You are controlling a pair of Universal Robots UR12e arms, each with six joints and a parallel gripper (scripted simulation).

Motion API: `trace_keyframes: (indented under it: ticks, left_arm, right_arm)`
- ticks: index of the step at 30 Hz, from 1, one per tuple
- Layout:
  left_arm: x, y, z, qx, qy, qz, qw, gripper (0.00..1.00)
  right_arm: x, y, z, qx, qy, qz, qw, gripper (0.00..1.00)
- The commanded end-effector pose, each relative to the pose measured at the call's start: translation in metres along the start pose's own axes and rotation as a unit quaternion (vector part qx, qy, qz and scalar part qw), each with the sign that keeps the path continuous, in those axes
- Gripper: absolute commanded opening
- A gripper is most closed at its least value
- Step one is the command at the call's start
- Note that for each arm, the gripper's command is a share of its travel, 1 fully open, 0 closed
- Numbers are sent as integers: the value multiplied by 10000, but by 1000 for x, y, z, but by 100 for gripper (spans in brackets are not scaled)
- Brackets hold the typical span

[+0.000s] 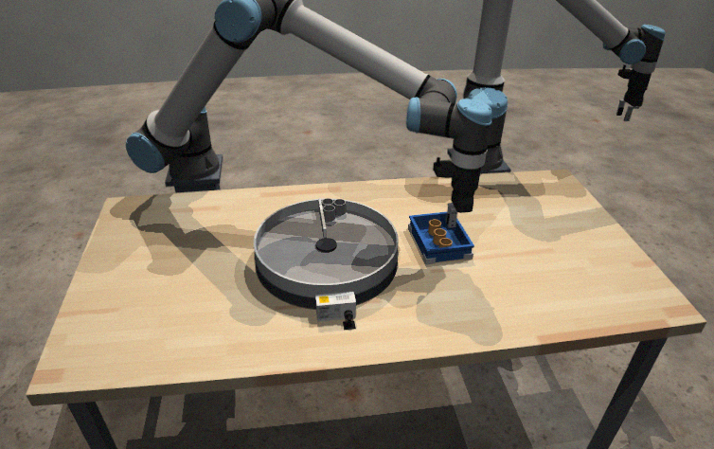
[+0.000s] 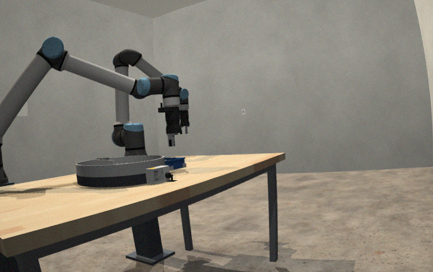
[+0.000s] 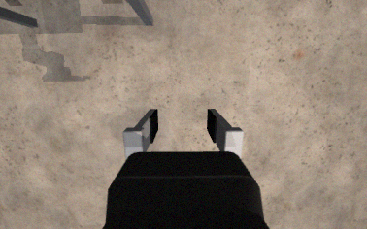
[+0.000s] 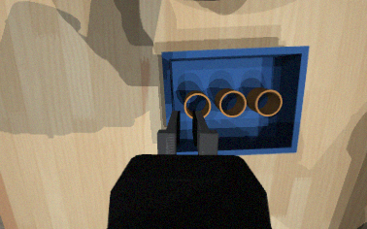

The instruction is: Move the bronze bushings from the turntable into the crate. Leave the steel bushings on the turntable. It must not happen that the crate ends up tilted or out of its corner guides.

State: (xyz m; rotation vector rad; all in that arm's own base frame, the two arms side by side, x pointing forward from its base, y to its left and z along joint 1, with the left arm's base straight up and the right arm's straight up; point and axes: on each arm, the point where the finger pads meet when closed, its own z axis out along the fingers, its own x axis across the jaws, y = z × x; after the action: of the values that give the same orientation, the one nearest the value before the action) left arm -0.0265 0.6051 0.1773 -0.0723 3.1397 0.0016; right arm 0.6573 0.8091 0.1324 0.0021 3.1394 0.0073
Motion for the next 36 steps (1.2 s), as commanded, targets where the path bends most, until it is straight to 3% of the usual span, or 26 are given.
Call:
trace_keyframes:
  ticks: [1,6,36]
  left_arm:
    - [2,-2,0,5,5,-5,10000,100]
    - [2,-2,0,5,5,-5,10000,100]
    - [2,-2,0,5,5,-5,10000,100]
  right_arm:
    - [1,2,-9,-4,2,-1,10000,38]
    - [2,0,-3,28,20,-1,10000,38]
    - [2,0,-4,21,16,-1,10000,38]
